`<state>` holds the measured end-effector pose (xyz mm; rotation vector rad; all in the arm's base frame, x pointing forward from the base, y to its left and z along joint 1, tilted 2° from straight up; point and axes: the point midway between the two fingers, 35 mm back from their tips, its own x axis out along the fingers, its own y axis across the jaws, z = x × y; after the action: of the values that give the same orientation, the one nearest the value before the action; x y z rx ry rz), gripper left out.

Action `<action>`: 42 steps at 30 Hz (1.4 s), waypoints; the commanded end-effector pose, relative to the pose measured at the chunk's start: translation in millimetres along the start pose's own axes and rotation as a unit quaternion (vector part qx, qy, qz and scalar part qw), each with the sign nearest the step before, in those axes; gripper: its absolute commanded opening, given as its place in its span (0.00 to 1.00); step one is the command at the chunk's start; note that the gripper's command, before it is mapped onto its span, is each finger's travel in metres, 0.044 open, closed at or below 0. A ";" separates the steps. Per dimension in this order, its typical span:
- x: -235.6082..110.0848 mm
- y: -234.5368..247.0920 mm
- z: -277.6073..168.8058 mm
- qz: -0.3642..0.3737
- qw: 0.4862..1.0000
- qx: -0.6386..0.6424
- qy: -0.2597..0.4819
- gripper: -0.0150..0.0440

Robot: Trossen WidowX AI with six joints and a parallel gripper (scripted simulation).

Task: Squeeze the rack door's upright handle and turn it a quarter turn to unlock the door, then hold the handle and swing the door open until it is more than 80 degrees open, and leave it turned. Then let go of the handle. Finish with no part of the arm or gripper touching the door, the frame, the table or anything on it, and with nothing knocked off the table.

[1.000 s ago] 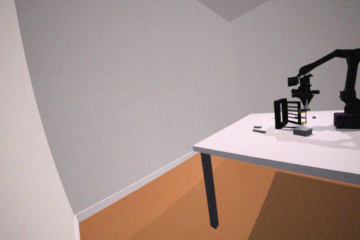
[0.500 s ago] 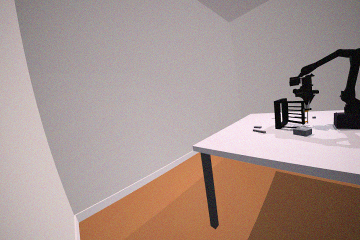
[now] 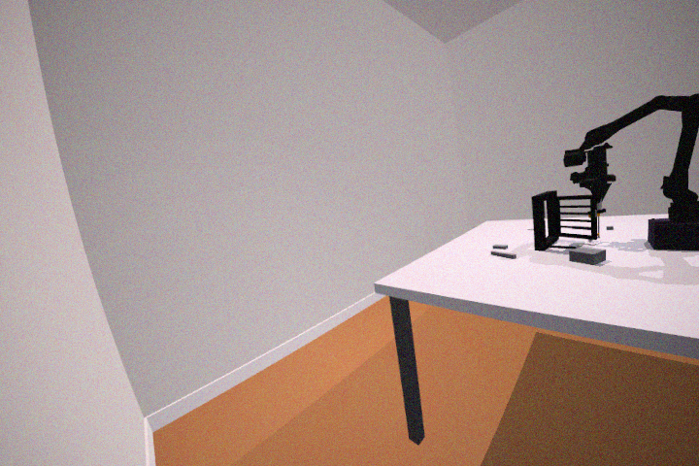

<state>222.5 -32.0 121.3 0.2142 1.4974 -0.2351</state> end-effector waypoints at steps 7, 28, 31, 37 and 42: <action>0.0 -14.8 5.5 0.001 0.998 -0.068 -0.003 0.27; -0.1 -41.5 16.8 -0.001 0.986 -0.169 -0.003 0.27; -0.1 -41.5 16.8 -0.001 0.986 -0.169 -0.003 0.27; -0.1 -41.5 16.8 -0.001 0.986 -0.169 -0.003 0.32; -0.1 -41.5 16.8 -0.001 0.986 -0.169 -0.003 0.54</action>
<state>226.8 -76.9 122.8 -0.0528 1.5055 0.0100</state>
